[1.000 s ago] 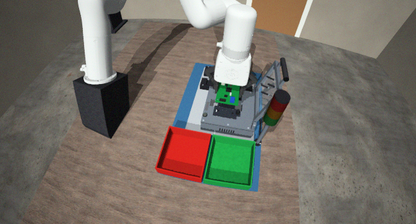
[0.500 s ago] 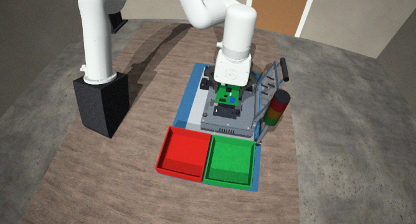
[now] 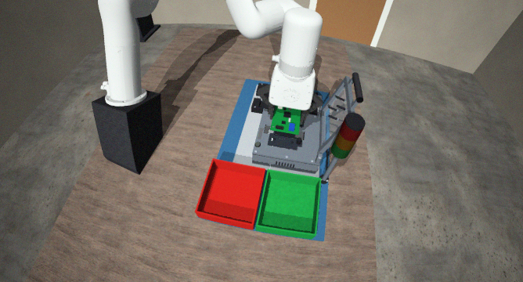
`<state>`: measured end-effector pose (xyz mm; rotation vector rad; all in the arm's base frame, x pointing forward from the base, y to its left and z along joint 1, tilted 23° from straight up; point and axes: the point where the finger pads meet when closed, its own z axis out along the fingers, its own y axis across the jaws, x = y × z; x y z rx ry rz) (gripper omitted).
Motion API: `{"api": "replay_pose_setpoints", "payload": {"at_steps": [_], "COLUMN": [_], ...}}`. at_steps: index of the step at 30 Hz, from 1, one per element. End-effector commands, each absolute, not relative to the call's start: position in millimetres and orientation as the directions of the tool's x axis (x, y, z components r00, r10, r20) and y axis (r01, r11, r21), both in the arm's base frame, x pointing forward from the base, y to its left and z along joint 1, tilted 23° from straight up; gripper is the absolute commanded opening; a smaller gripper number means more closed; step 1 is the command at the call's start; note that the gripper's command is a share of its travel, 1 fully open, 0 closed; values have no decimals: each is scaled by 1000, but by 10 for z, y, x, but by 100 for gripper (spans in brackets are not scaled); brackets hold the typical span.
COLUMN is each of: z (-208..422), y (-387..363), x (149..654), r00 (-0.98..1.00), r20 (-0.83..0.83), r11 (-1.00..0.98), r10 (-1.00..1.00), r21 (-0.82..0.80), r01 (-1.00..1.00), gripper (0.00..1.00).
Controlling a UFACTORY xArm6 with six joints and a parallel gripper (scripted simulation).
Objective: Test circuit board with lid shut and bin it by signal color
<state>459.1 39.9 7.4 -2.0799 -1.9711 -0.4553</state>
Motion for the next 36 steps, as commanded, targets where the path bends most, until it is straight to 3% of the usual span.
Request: {"api": "replay_pose_setpoints", "payload": {"at_steps": [1, 36], "z": [30, -296], "y": [417, 545], "x": [4609, 4629], "r00": [41, 41], "r20": [383, 383], "r11": [-62, -62], "r10": [923, 923], "r21": [43, 43], "r01": [997, 997], "gripper": [79, 79]}}
